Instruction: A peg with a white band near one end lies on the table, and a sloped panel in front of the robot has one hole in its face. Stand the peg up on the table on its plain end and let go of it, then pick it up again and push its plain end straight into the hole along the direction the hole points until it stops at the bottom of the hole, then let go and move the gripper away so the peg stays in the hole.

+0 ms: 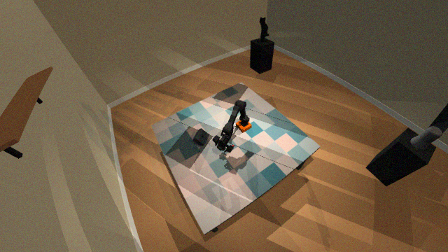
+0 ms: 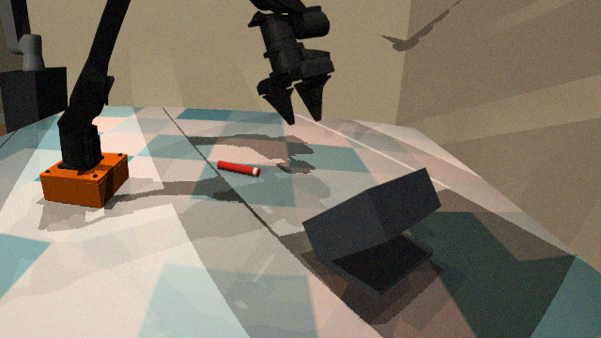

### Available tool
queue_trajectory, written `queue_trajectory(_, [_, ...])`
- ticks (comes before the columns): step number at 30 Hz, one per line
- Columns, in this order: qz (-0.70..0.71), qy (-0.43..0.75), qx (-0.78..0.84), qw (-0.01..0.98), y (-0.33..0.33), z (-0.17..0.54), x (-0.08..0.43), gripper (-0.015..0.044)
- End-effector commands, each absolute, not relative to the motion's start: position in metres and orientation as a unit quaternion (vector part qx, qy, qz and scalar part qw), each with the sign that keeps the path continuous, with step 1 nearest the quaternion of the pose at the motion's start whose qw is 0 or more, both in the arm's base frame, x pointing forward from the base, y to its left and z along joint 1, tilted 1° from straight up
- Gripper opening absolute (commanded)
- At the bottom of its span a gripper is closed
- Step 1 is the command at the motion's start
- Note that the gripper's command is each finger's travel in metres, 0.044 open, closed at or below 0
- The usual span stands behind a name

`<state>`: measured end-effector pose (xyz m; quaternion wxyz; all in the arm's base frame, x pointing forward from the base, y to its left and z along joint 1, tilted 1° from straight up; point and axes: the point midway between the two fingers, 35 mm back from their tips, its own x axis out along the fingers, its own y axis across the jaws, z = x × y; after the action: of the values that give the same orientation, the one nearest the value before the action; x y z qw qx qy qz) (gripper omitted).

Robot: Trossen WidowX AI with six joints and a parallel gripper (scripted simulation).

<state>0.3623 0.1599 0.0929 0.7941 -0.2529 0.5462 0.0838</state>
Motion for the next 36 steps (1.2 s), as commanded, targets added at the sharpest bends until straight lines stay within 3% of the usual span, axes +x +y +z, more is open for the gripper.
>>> queue_trajectory(1, [0.067,0.574,-0.199,0.792,0.153,0.089,0.352,0.044])
queue_trajectory(23, [-0.082,0.692,0.099,0.71,0.124,0.078,0.294,0.044])
queue_trajectory(36, [-0.087,0.695,0.108,0.705,0.124,0.069,0.293,0.044])
